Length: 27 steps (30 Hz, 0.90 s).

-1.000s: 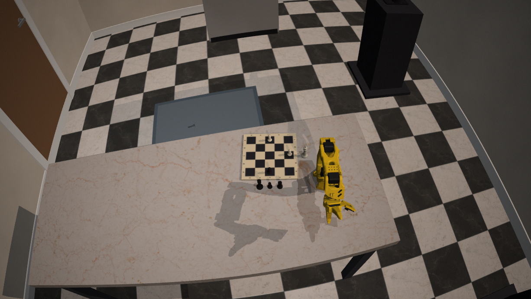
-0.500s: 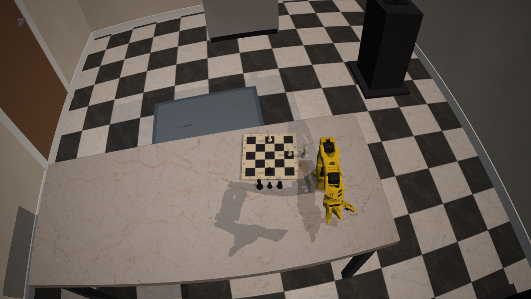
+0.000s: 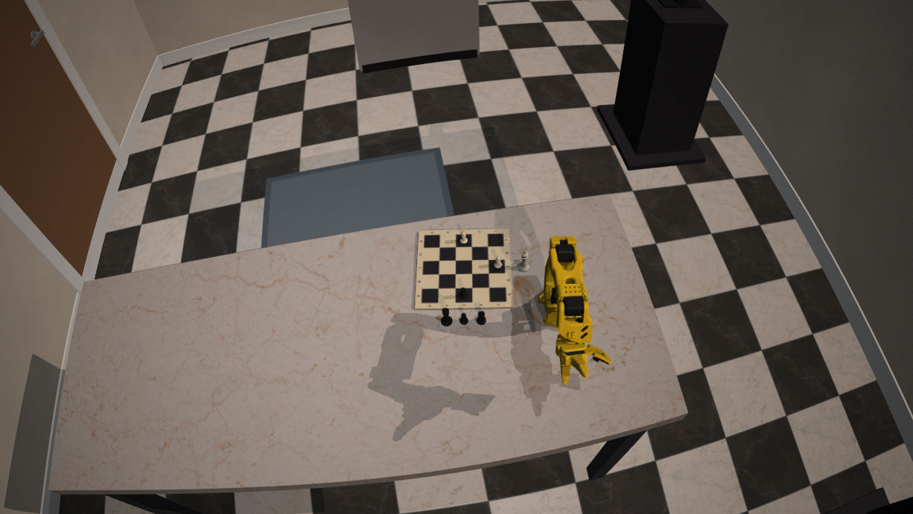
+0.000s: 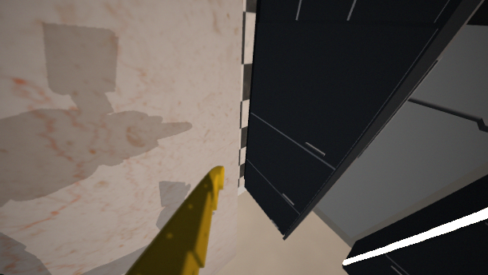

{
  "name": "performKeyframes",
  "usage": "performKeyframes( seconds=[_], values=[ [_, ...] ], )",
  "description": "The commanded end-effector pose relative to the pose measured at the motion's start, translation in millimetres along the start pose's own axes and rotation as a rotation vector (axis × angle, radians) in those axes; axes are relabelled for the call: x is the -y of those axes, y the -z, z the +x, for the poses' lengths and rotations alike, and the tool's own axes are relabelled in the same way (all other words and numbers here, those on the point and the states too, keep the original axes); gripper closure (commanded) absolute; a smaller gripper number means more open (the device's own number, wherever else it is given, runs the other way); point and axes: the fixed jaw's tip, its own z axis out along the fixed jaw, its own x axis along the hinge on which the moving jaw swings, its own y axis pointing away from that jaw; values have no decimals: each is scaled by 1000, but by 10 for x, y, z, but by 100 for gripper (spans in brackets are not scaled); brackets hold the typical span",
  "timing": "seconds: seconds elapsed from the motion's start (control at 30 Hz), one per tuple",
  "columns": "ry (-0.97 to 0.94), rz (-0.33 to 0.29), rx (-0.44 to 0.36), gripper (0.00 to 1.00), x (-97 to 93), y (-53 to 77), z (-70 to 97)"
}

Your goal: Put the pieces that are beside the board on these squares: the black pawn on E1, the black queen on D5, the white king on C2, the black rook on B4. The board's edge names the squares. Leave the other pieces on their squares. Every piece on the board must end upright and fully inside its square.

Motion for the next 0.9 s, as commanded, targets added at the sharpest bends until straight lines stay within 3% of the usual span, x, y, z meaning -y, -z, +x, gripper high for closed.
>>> performKeyframes(
  seconds=[0.0, 0.4, 0.63, 0.87],
  values=[
    [-1, 4, 1, 0, 4, 8, 0],
    [-64, 24, -24, 1, 8, 57, 85],
    [-189, 42, -71, 3, -33, 129, 244],
    [-499, 79, -186, 9, -208, 298, 591]
  ],
)
